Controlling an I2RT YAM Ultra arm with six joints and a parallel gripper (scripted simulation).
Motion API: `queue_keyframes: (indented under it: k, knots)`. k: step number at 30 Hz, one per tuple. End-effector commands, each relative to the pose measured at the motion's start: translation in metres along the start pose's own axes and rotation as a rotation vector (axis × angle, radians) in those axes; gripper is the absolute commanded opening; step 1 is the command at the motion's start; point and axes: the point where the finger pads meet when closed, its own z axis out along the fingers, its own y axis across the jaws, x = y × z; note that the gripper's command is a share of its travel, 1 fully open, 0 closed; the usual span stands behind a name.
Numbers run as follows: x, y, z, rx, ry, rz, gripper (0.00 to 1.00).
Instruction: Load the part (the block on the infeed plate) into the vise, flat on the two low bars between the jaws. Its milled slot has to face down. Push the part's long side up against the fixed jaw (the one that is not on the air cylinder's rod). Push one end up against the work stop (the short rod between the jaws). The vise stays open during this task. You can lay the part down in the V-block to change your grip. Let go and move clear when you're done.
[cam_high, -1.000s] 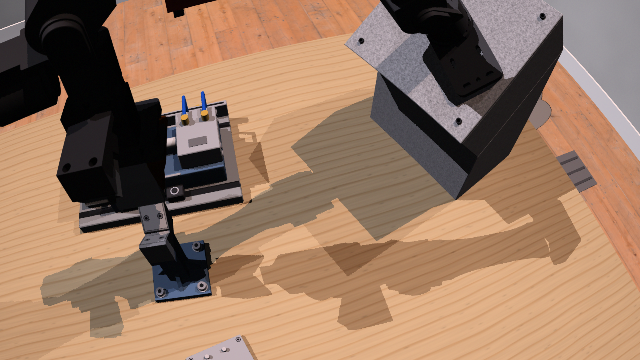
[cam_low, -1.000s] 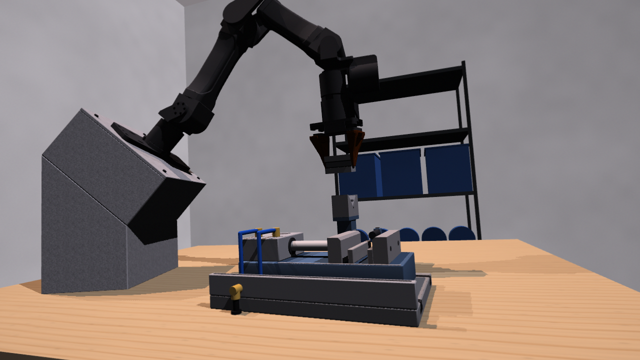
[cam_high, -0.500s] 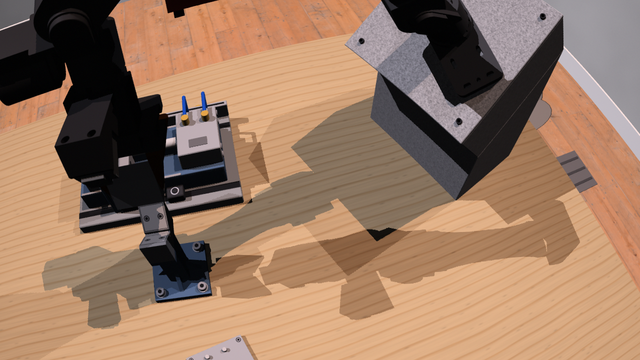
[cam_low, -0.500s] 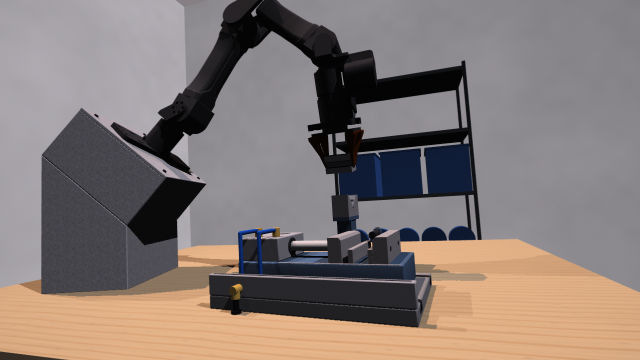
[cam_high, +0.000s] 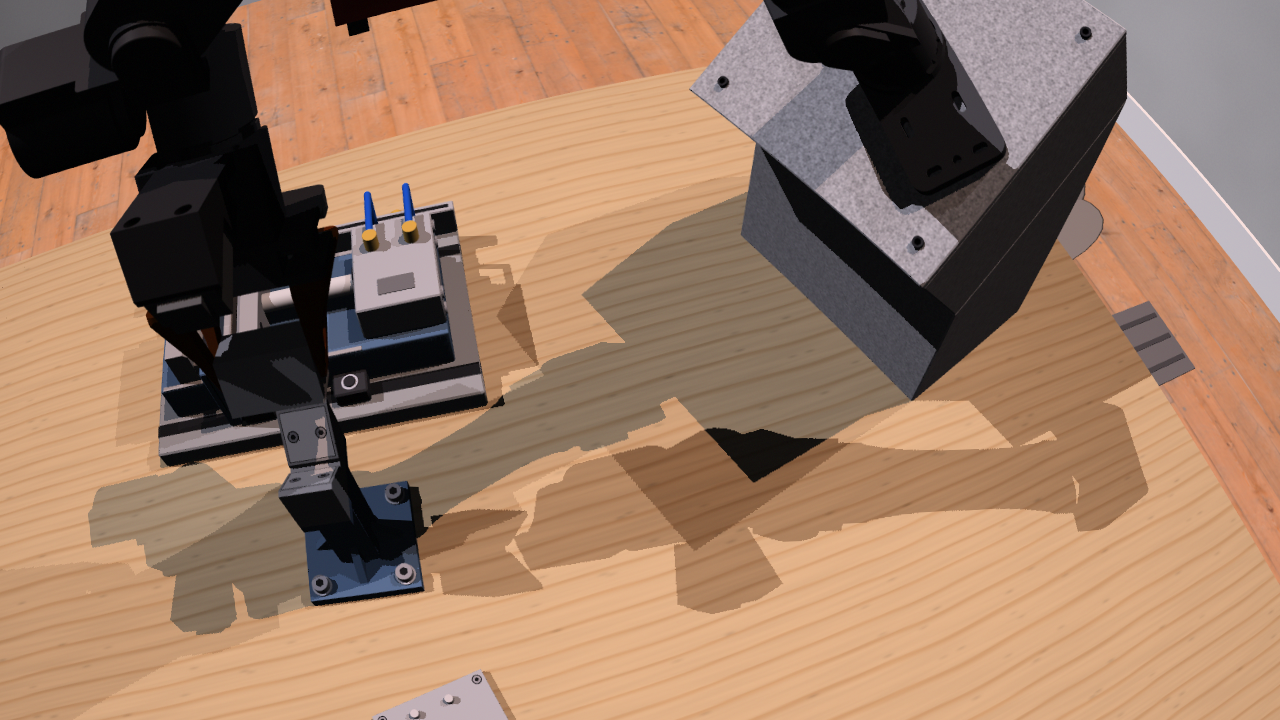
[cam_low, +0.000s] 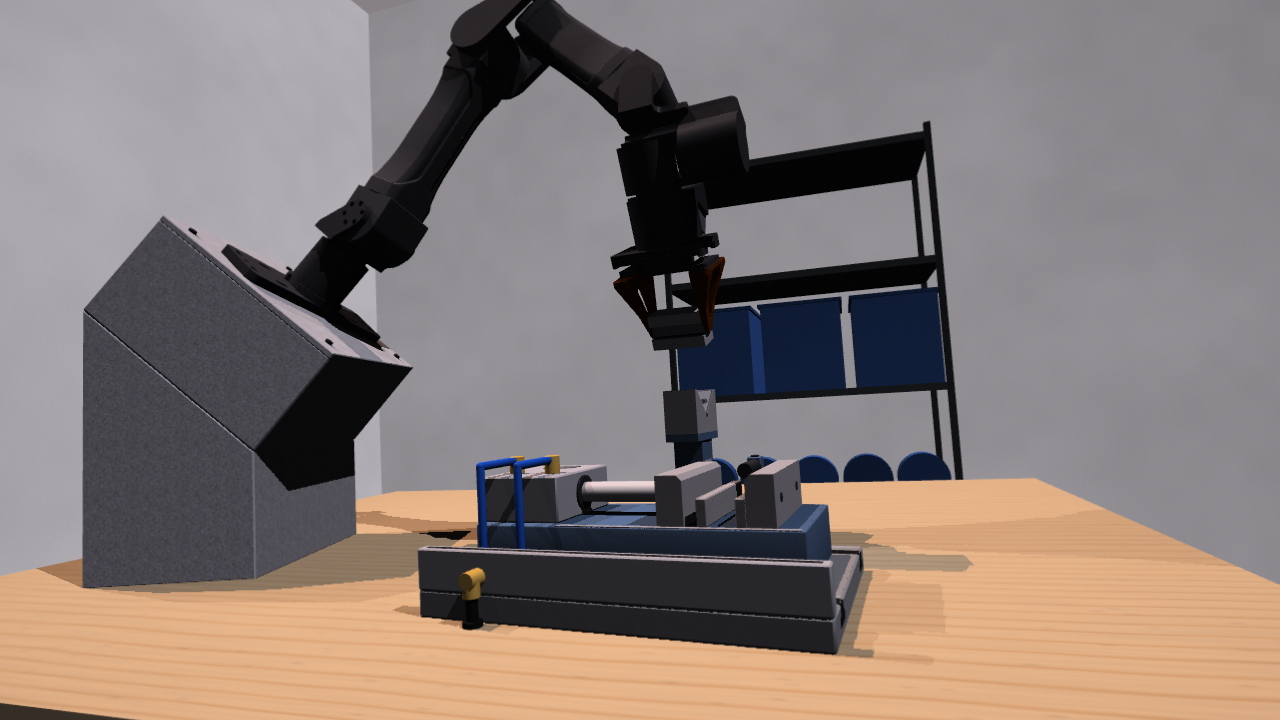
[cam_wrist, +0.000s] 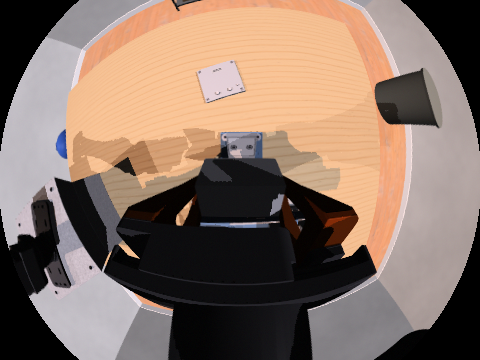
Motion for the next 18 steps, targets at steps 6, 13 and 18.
queue_keyframes:
  k: [6, 13, 18]
  knots:
    - [-0.011, -0.005, -0.007, 0.015, -0.149, -0.019, 0.00]
    - [-0.007, -0.001, -0.004, 0.003, -0.225, -0.006, 0.00]
    - [-0.009, -0.007, -0.005, 0.013, -0.254, -0.018, 0.00]
